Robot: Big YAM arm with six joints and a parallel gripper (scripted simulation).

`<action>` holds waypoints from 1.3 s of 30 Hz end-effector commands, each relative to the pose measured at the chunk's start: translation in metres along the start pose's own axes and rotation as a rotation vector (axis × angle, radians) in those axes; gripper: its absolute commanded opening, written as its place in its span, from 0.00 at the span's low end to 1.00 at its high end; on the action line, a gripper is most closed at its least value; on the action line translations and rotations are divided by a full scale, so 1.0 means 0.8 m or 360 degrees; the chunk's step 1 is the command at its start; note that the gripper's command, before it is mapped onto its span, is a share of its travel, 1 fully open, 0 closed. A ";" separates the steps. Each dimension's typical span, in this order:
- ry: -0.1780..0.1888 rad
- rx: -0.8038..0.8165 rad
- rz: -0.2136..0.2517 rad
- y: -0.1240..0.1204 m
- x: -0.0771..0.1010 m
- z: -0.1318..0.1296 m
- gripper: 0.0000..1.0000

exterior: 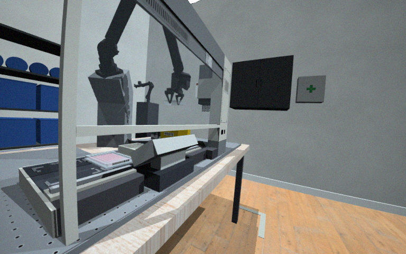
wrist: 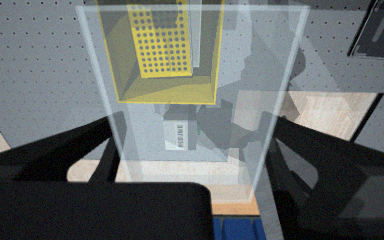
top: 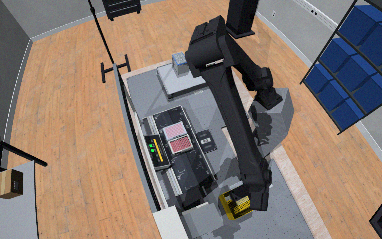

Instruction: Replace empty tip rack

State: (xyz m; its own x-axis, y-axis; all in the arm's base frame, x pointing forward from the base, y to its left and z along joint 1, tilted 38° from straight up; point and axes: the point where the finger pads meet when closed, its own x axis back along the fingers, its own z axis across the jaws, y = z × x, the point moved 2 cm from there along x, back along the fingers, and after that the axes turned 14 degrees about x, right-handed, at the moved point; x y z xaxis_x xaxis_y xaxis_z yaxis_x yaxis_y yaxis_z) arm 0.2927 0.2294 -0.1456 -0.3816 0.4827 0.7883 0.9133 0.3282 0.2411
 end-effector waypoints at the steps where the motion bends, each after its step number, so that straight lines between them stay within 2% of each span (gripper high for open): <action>1: 0.0013 -0.0020 -0.0026 0.011 0.009 0.034 0.00; 7: 0.0014 -0.0021 -0.0029 0.020 0.010 0.067 0.00; 9: 0.0014 -0.0021 -0.0029 0.020 0.010 0.067 0.00; 10: 0.0000 -0.0068 0.0001 0.022 0.007 0.041 0.00; 13: -0.0006 -0.0059 0.0006 0.019 0.003 0.044 0.00; 14: -0.0013 0.0006 -0.0002 -0.002 0.005 0.055 0.00; 18: 0.0016 -0.0037 -0.0025 0.019 0.009 0.056 0.00; 21: 0.0003 -0.0010 -0.0018 0.007 0.009 0.060 0.00; 39: -0.0009 0.0001 -0.0005 -0.002 0.005 0.059 0.00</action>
State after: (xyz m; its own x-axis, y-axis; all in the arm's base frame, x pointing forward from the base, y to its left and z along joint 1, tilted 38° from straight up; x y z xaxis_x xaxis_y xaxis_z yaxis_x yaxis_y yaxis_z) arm 0.2918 0.2626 -0.1668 -0.3798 0.4876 0.7861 0.9162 0.3159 0.2467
